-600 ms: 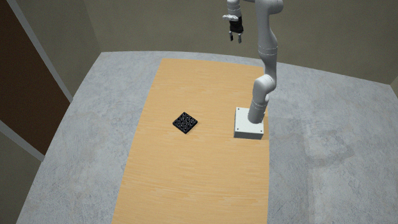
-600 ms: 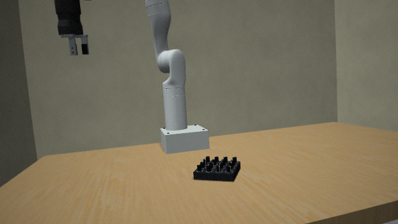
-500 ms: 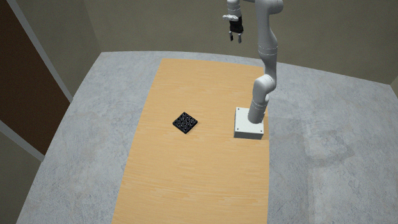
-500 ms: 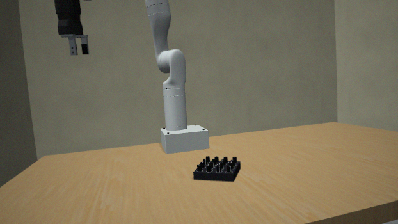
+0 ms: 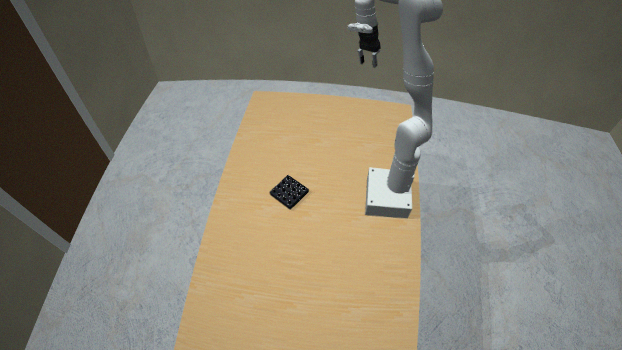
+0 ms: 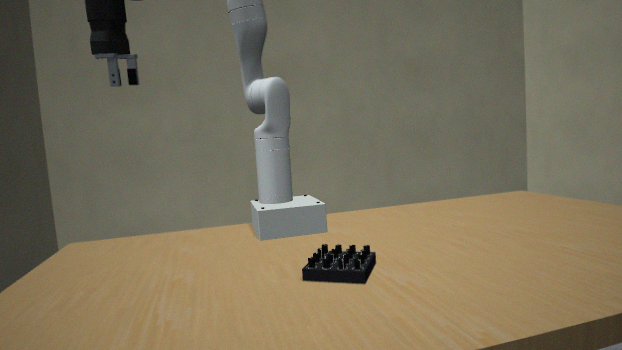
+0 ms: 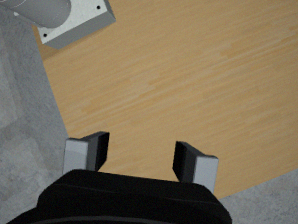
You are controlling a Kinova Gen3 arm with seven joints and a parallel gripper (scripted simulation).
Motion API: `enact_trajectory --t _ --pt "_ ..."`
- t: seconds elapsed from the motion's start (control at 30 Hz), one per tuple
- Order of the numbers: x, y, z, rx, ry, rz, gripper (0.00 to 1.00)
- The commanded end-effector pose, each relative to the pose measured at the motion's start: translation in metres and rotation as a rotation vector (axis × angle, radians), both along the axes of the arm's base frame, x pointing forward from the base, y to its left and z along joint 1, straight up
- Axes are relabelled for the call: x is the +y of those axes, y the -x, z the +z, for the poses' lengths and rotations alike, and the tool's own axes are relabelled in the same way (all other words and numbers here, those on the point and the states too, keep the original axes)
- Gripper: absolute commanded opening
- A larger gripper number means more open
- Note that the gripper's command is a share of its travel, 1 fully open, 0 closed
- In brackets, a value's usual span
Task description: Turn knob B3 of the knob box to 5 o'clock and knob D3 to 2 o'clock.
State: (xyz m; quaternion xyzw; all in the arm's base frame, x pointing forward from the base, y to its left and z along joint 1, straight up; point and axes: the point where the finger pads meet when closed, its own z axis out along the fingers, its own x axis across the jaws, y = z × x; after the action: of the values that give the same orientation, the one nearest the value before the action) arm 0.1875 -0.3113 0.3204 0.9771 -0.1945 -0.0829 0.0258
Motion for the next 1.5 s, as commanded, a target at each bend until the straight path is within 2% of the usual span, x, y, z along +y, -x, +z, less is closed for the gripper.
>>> enact_trajectory --t 0.0,0.5,0.7,1.0,1.07,1.47 --pt "0.0 0.0 0.001 -0.002 0.002 0.0 1.0" --pt "0.001 -0.006 -0.002 -0.005 0.006 -0.013 1.0" --pt "0.003 -0.014 -0.007 -0.009 0.011 -0.034 1.0" --pt "0.01 -0.037 -0.02 -0.021 0.025 -0.091 1.0" --pt "0.01 -0.037 -0.02 -0.021 0.025 -0.091 1.0" --pt "0.03 -0.084 -0.049 -0.047 0.049 -0.219 1.0"
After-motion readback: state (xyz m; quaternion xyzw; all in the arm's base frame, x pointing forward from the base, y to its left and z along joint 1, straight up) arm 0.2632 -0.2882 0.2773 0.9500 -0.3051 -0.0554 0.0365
